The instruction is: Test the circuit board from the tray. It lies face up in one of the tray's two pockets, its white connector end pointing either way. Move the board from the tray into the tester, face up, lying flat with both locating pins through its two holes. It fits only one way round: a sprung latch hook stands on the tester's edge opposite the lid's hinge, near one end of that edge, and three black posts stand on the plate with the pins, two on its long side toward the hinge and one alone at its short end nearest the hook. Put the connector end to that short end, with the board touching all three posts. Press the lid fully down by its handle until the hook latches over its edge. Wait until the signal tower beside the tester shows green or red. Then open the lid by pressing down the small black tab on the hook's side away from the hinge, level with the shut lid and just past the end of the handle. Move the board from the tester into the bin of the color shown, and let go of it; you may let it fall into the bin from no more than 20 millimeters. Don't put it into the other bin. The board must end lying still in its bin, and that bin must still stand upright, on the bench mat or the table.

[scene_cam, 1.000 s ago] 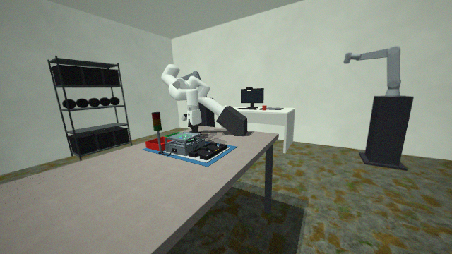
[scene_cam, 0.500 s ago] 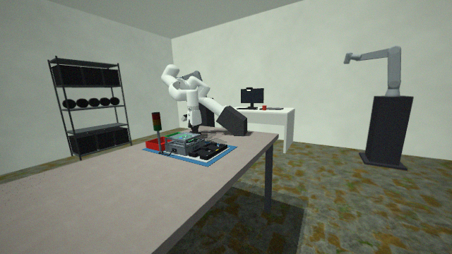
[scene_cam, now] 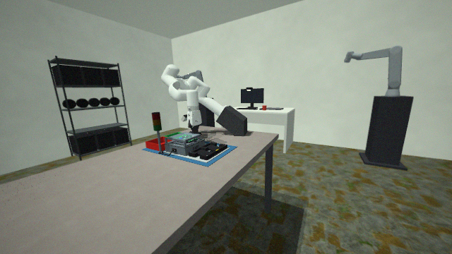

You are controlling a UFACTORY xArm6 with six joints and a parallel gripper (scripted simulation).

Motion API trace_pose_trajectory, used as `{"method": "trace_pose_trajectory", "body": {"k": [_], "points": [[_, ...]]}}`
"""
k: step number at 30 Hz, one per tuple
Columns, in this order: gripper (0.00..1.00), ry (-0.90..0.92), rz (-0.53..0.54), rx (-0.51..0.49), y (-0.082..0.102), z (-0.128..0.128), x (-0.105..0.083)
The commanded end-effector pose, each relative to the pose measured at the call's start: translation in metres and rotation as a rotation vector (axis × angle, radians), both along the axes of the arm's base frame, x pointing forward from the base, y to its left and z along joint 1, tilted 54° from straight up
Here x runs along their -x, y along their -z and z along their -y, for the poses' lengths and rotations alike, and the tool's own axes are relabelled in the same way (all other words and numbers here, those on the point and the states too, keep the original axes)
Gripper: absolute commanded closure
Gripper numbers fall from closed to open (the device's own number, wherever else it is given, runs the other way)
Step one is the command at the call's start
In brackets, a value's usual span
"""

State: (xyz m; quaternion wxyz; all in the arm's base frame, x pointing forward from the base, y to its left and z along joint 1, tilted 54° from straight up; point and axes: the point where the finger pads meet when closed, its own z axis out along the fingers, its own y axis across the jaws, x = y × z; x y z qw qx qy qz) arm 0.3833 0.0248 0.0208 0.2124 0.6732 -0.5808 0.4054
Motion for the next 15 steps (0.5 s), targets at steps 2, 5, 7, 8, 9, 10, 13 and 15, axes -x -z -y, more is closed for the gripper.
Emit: {"method": "trace_pose_trajectory", "body": {"k": [2, 5, 7, 8, 9, 10, 13, 15], "points": [[1.00, -0.001, 0.001, -0.001, 0.0009, 0.0008, -0.0010], [1.00, -0.001, 0.001, -0.001, 0.0010, 0.0008, -0.0011], [1.00, -0.001, 0.001, -0.001, 0.0010, 0.0008, -0.0011], [1.00, -0.001, 0.001, -0.001, 0.0010, 0.0008, -0.0011], [1.00, -0.001, 0.001, -0.001, 0.0010, 0.0008, -0.0011], [0.78, -0.001, 0.001, -0.001, 0.0010, 0.0008, -0.0011], [0.78, -0.001, 0.001, -0.001, 0.0010, 0.0008, -0.0011], [0.78, -0.001, 0.001, -0.001, 0.0010, 0.0008, -0.0011]]}}
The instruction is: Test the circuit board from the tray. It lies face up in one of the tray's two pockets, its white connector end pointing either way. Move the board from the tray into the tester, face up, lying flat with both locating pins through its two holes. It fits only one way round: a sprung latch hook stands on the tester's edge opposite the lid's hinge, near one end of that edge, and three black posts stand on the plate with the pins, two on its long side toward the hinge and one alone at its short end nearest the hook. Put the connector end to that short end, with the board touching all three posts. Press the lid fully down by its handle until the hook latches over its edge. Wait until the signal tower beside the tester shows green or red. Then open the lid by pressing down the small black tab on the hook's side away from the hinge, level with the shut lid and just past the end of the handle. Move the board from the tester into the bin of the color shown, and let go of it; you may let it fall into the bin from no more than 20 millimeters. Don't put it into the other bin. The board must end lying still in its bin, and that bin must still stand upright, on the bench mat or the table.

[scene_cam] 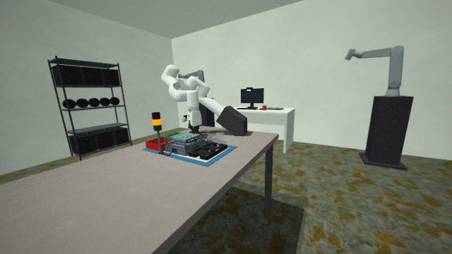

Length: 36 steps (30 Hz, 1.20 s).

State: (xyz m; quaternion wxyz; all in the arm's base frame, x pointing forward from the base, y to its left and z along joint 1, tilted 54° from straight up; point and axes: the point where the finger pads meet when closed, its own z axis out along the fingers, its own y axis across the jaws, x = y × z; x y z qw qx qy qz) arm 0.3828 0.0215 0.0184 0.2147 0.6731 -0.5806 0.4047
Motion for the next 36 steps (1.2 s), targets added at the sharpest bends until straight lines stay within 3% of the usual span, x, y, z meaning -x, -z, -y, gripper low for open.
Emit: {"method": "trace_pose_trajectory", "body": {"k": [1, 36], "points": [[0.78, -0.003, 0.005, -0.004, -0.0014, -0.0025, -0.0016], [0.78, -0.003, 0.005, -0.004, -0.0033, -0.0050, -0.0006]]}}
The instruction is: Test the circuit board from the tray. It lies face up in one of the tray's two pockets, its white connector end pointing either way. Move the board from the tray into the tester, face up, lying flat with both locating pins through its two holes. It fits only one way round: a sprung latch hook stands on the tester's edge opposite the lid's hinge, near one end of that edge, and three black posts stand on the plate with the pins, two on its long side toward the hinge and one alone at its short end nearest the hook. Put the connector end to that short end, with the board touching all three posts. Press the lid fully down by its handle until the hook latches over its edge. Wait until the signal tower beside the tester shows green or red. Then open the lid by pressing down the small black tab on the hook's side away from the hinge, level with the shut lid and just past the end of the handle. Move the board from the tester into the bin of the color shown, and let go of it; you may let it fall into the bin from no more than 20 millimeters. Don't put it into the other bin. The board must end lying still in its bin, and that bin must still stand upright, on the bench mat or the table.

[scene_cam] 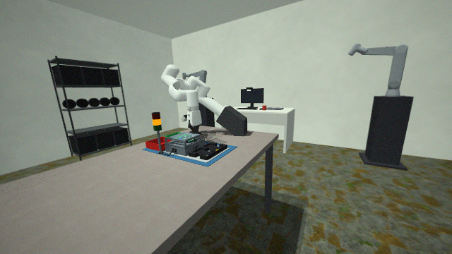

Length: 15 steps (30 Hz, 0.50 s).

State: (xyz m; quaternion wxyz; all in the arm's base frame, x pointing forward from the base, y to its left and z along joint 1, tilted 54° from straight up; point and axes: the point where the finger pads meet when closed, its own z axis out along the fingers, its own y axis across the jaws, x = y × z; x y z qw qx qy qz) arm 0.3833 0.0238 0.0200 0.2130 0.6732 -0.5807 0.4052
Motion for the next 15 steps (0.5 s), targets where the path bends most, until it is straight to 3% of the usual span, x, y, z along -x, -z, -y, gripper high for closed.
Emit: {"method": "trace_pose_trajectory", "body": {"k": [1, 15], "points": [[0.78, -0.002, 0.002, -0.002, -0.003, -0.004, 0.000], [0.78, -0.002, 0.002, -0.002, -0.030, -0.039, 0.014]]}}
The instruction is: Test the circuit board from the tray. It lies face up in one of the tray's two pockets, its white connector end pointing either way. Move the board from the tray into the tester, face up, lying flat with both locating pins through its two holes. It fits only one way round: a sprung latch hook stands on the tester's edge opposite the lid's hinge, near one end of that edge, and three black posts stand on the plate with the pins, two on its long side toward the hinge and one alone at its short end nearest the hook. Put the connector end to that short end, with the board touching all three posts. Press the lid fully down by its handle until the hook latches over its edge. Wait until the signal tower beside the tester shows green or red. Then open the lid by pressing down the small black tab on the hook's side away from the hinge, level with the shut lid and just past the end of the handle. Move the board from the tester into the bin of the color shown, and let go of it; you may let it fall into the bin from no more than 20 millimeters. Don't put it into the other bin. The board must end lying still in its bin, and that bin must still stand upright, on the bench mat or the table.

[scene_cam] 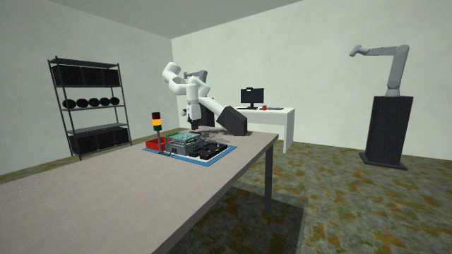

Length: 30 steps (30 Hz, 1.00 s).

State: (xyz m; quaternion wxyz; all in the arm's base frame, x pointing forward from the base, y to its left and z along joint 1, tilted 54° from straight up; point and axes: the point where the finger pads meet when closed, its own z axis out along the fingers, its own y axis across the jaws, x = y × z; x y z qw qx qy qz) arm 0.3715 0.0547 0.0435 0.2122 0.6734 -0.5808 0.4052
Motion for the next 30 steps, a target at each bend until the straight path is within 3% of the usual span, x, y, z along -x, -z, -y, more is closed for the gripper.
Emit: {"method": "trace_pose_trajectory", "body": {"k": [1, 10, 19, 20, 30], "points": [[0.78, -0.001, 0.001, -0.001, -0.009, -0.012, 0.004], [0.78, -0.001, 0.001, -0.001, -0.031, -0.040, 0.015], [0.78, -0.001, 0.001, -0.001, -0.034, -0.045, 0.017], [0.00, -0.001, 0.001, -0.001, -0.034, -0.045, 0.017], [0.00, -0.001, 0.001, -0.001, -0.034, -0.045, 0.017]]}}
